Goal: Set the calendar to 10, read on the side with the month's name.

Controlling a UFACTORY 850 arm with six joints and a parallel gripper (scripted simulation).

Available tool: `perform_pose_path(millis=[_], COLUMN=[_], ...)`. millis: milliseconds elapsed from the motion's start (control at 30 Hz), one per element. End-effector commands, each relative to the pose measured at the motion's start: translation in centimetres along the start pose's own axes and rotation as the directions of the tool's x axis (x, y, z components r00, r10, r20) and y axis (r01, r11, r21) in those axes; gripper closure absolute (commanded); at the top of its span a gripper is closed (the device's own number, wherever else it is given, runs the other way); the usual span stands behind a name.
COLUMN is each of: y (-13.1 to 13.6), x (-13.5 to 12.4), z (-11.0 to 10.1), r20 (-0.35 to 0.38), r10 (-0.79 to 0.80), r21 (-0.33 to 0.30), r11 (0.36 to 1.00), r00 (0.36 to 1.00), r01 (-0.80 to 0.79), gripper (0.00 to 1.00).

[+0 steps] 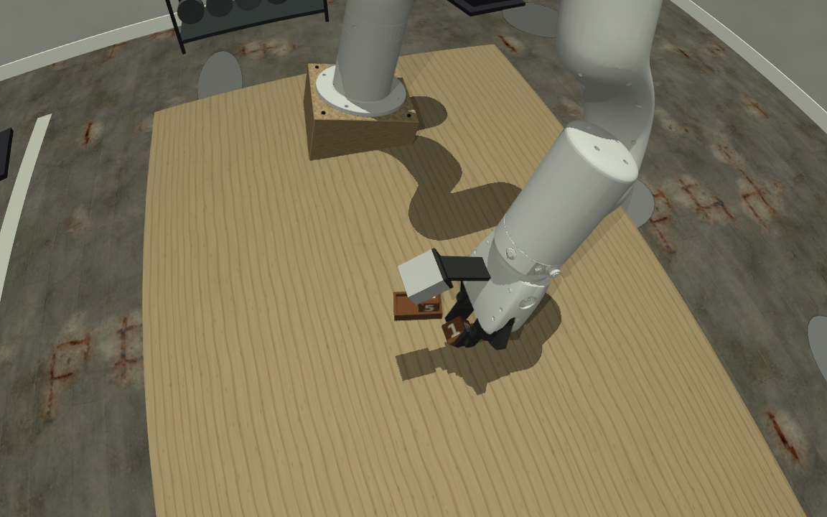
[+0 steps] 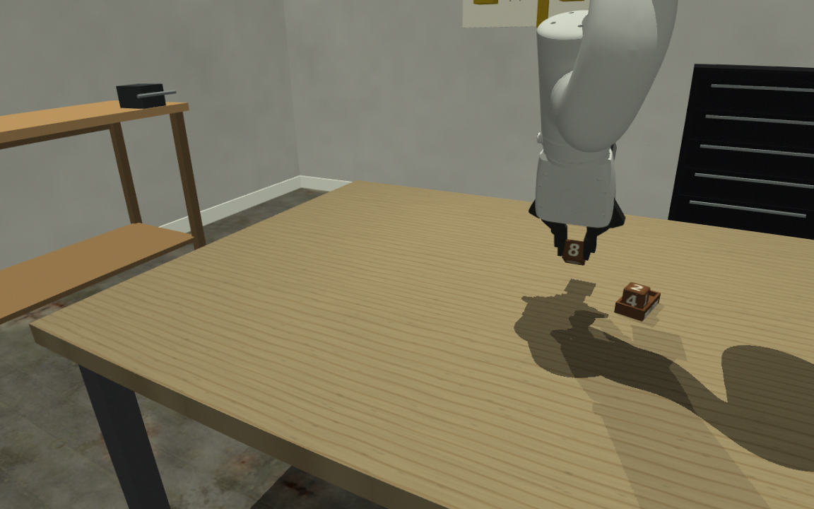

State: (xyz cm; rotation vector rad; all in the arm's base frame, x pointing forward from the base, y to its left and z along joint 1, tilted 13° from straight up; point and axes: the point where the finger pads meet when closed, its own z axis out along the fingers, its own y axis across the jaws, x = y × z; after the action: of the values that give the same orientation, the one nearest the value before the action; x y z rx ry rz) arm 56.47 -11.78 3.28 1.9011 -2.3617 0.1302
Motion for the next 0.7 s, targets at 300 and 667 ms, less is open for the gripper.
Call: perform_pose_path(millis=[300, 667], y=[-0.37, -0.60], x=[0.19, 0.59], z=[-0.17, -0.22], r20=[0.159, 0.183], r10=[-0.003, -0.003], r21=[0.007, 0.018], r11=[1.000, 1.000], r00=[0.987, 0.983], r01=[0.002, 0.000], gripper=[0.73, 0.73])
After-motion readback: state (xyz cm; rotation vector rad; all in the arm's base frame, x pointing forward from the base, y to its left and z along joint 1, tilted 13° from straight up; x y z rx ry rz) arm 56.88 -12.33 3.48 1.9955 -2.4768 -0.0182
